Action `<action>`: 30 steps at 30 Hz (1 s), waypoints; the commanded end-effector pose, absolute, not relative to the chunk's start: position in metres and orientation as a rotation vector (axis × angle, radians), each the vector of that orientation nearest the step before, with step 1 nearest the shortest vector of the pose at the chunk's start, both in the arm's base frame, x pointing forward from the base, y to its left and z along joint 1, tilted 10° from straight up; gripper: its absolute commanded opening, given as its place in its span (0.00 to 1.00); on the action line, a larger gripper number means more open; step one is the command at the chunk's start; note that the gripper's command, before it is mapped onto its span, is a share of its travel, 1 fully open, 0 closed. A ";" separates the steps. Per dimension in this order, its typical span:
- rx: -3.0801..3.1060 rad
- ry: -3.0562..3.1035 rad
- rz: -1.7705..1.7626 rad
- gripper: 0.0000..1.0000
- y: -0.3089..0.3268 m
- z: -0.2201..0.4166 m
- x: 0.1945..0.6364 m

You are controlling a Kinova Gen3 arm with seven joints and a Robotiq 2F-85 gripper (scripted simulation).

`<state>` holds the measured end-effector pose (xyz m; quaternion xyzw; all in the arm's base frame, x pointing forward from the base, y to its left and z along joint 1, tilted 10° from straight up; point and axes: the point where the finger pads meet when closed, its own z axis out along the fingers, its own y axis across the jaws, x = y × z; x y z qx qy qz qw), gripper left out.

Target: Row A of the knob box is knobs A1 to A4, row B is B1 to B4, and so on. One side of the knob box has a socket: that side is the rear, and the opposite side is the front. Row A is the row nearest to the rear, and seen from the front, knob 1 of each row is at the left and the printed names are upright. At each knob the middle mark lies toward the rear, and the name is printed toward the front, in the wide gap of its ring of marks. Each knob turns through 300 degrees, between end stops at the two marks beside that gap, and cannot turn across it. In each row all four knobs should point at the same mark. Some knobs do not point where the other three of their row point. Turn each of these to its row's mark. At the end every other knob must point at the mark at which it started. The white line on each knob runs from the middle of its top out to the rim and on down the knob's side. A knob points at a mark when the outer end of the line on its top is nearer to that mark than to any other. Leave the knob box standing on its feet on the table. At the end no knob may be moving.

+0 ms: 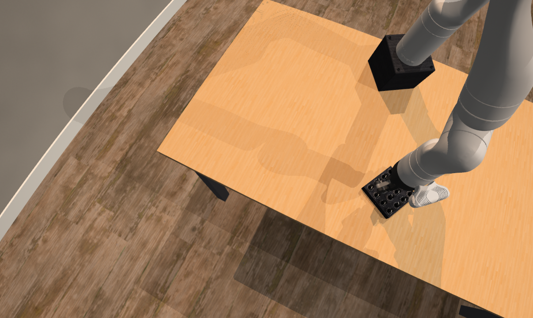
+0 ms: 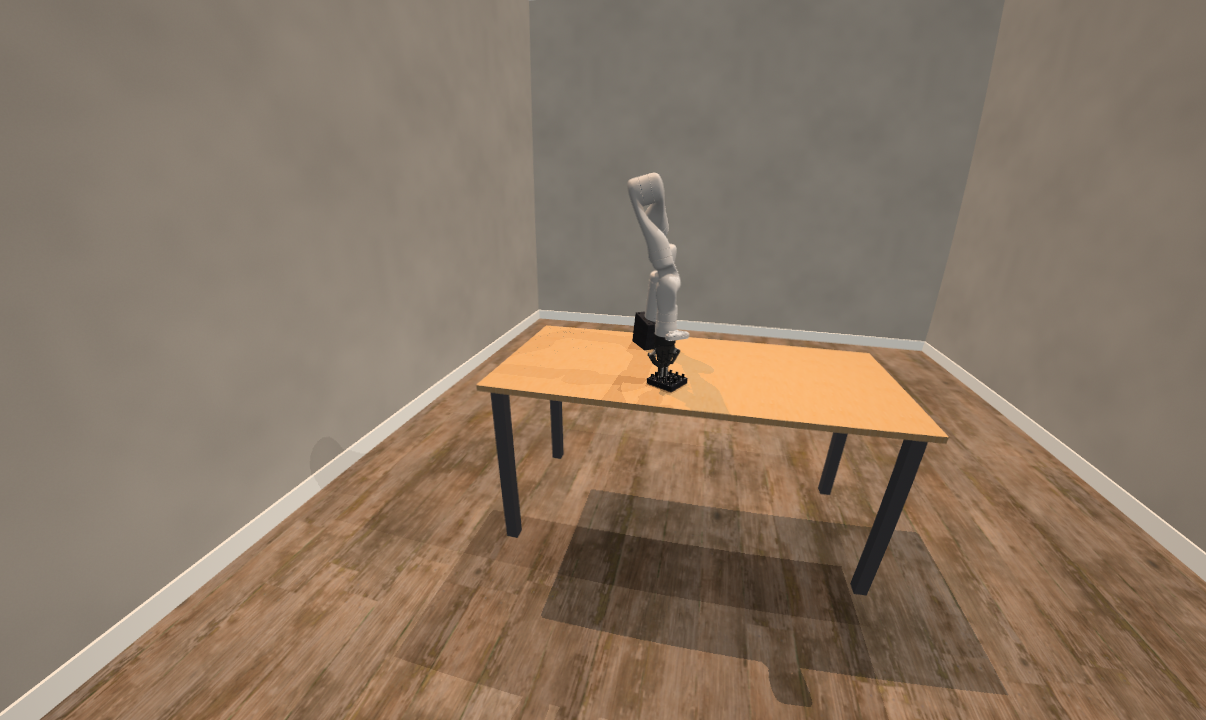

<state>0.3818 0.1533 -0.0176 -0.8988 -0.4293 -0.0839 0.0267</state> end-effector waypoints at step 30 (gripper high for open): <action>-2.831 -1.185 -0.253 0.08 0.153 -0.018 0.382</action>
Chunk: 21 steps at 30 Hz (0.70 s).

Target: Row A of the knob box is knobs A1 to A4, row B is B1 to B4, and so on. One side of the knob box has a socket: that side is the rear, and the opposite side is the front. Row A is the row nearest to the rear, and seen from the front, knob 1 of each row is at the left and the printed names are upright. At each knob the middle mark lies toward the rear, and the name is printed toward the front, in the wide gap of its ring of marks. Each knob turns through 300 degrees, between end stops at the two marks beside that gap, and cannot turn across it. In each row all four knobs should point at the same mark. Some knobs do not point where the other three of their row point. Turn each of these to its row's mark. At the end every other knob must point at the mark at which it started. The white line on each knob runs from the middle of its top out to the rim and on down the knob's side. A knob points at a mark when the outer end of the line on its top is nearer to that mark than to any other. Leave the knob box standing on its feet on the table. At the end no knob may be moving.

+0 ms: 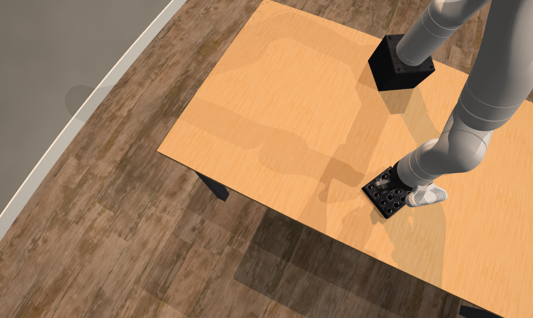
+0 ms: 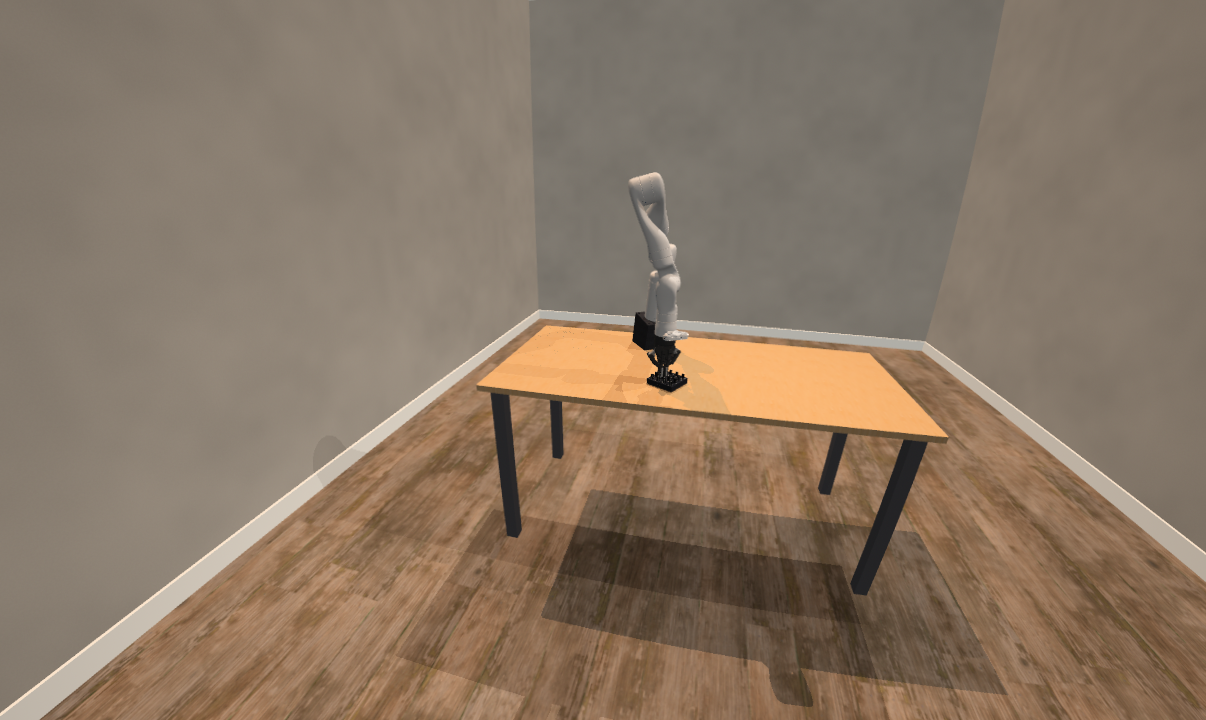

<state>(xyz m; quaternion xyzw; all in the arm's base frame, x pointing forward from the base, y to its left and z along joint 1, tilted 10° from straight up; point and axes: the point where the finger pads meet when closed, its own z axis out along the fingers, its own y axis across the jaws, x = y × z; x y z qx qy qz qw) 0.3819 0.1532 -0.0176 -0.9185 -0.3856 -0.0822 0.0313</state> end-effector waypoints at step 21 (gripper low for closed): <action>-2.946 -0.782 -0.236 0.08 0.153 -0.018 0.382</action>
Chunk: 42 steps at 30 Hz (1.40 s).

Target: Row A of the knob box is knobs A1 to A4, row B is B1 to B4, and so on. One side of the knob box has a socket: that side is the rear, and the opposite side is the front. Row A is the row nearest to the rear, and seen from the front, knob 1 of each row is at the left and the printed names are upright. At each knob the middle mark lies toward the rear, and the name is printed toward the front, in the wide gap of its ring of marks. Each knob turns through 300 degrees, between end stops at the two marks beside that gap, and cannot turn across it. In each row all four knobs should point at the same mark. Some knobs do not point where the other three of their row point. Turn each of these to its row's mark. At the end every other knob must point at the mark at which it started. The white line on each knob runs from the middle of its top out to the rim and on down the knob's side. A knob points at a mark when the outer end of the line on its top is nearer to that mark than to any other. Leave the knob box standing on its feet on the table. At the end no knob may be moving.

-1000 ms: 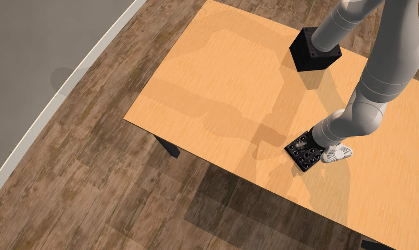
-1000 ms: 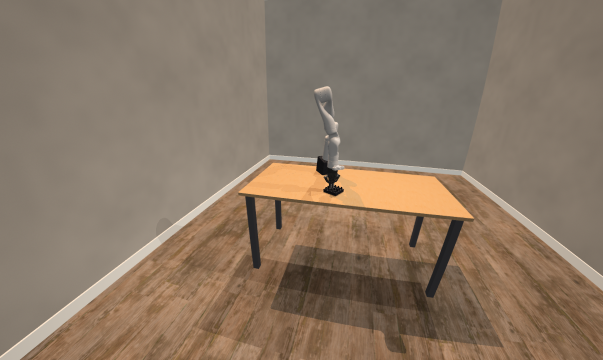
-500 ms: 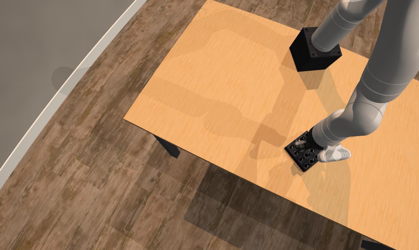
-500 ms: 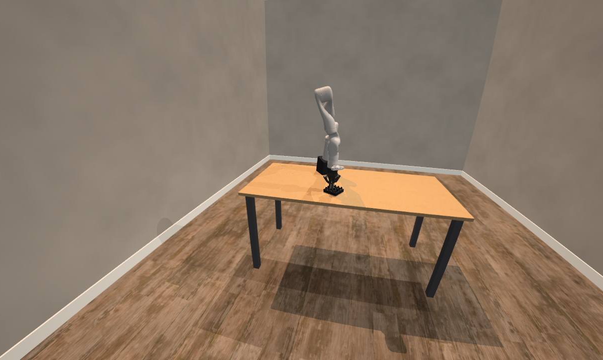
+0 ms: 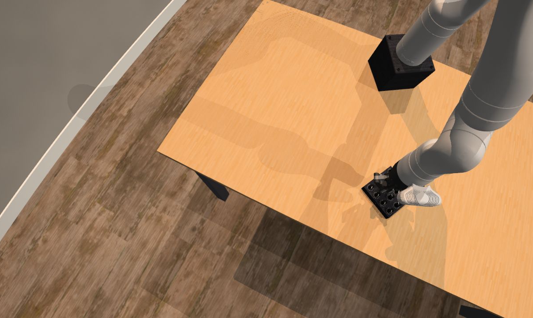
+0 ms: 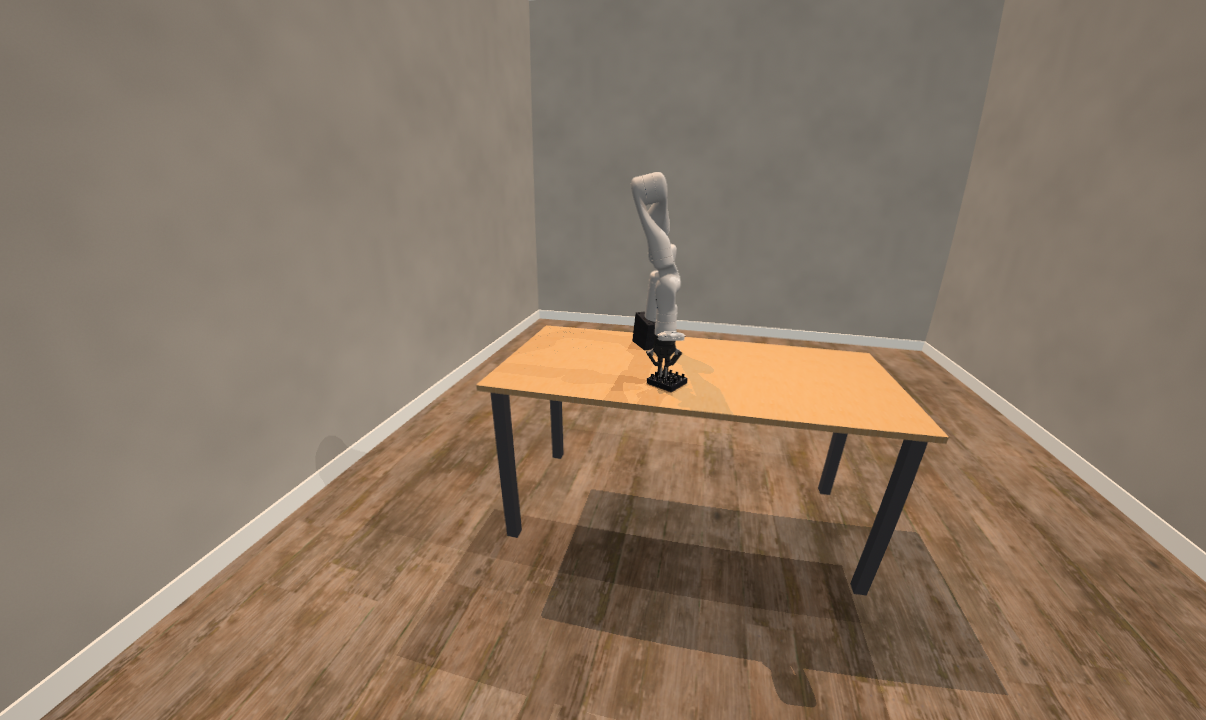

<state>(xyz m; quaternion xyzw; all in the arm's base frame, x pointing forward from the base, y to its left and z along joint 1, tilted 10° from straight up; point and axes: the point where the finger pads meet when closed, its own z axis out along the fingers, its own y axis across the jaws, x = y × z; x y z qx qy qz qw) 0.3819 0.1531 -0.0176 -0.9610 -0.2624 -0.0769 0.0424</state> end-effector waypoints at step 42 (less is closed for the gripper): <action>-3.016 -0.040 -0.195 0.08 0.153 -0.018 0.382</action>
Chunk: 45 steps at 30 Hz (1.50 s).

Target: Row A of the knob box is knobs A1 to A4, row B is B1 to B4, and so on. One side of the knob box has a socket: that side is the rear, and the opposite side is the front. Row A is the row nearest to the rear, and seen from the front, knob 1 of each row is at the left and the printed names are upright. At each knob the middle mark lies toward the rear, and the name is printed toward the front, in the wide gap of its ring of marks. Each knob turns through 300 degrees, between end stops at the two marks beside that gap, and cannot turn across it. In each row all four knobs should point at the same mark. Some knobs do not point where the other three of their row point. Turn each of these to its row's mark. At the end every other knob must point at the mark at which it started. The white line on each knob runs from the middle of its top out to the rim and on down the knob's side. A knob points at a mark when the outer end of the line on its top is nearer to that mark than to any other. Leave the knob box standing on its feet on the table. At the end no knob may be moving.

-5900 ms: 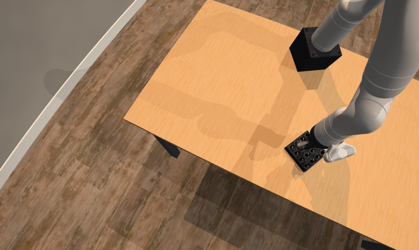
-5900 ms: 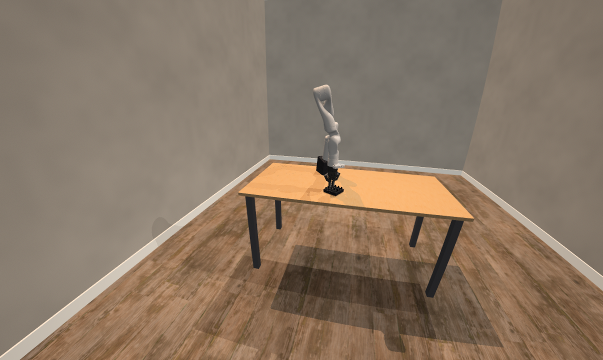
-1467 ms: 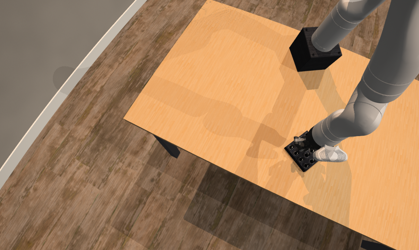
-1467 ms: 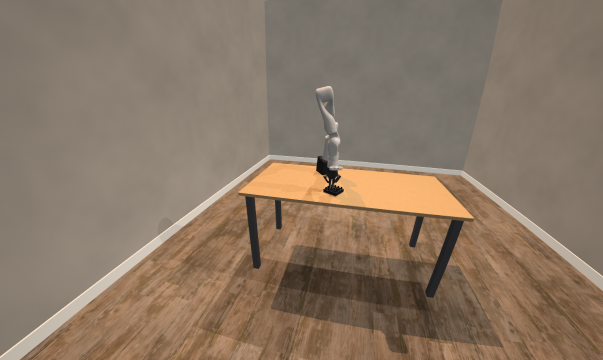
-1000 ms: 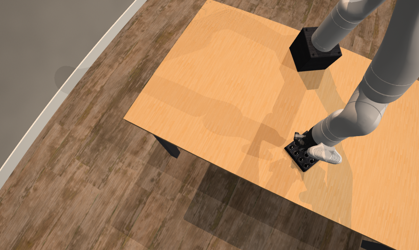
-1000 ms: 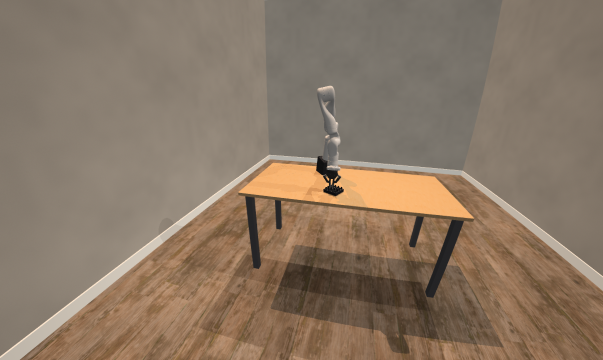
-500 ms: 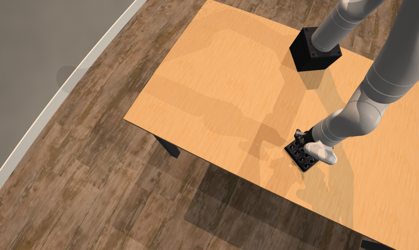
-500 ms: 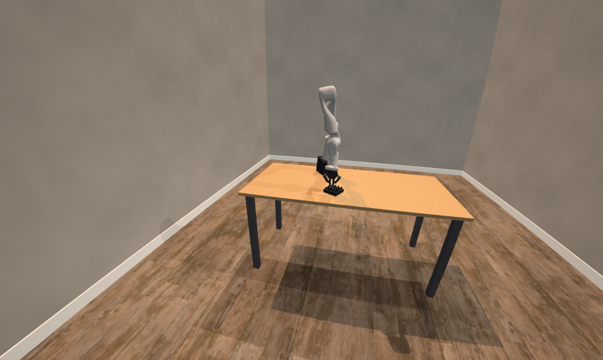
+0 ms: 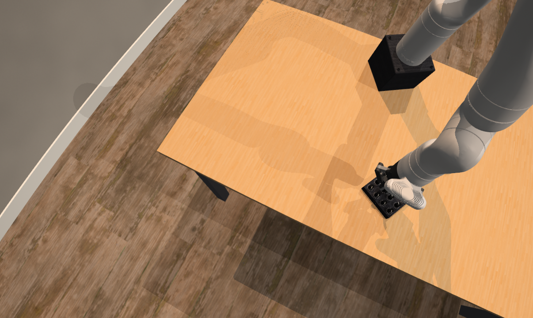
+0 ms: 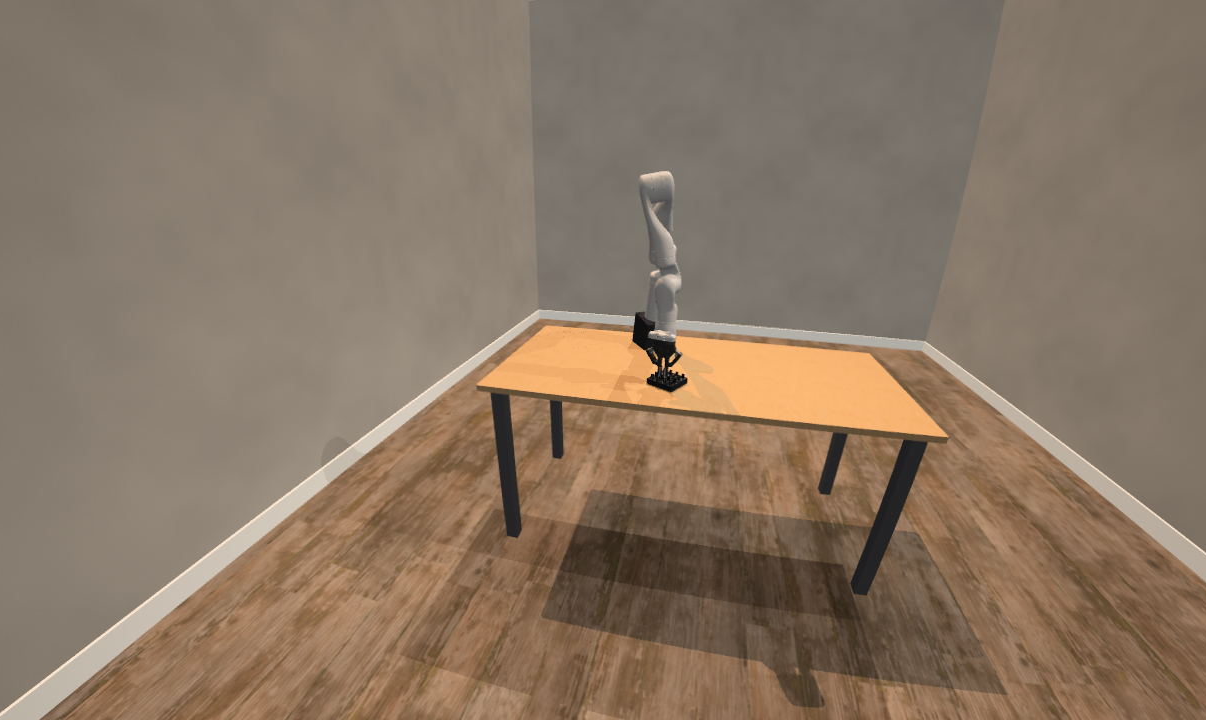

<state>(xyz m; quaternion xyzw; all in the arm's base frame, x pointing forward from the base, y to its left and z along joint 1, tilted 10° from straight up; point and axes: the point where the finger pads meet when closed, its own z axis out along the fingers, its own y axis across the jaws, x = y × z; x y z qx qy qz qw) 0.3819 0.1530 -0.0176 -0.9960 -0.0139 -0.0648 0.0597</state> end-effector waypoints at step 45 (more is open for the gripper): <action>-3.015 -0.024 -0.194 0.19 0.153 -0.018 0.382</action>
